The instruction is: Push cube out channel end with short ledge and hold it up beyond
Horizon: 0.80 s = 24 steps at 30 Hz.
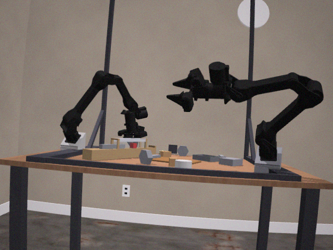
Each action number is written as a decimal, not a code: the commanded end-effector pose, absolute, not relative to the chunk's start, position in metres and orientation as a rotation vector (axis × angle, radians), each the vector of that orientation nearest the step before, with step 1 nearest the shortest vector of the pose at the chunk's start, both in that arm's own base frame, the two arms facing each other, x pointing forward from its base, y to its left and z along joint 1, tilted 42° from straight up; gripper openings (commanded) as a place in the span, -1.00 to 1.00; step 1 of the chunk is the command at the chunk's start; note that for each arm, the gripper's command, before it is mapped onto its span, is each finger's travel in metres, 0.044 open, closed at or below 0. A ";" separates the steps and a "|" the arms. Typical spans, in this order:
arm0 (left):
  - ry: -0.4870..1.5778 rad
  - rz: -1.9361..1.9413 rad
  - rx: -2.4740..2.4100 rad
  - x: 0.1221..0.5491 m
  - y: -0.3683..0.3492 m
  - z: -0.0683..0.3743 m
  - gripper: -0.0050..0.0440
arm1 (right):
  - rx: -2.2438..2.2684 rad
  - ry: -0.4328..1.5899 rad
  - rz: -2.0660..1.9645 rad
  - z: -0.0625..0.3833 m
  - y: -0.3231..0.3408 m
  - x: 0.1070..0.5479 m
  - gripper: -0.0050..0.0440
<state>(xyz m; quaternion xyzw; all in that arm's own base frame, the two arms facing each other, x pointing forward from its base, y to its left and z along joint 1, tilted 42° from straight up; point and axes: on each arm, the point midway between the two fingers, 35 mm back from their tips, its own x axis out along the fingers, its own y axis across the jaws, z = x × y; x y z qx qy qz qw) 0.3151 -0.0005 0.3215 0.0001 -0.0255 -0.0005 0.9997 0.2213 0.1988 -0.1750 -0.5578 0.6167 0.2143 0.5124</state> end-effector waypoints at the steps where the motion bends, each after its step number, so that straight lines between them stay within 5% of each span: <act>1: -0.062 -0.004 -0.004 0.314 -0.001 0.327 0.84 | -1.333 1.463 0.516 -0.174 0.203 0.227 -0.18; 24: -0.062 -0.004 -0.004 0.314 -0.001 0.327 0.84 | -1.336 1.458 0.515 -0.193 0.194 0.232 -0.18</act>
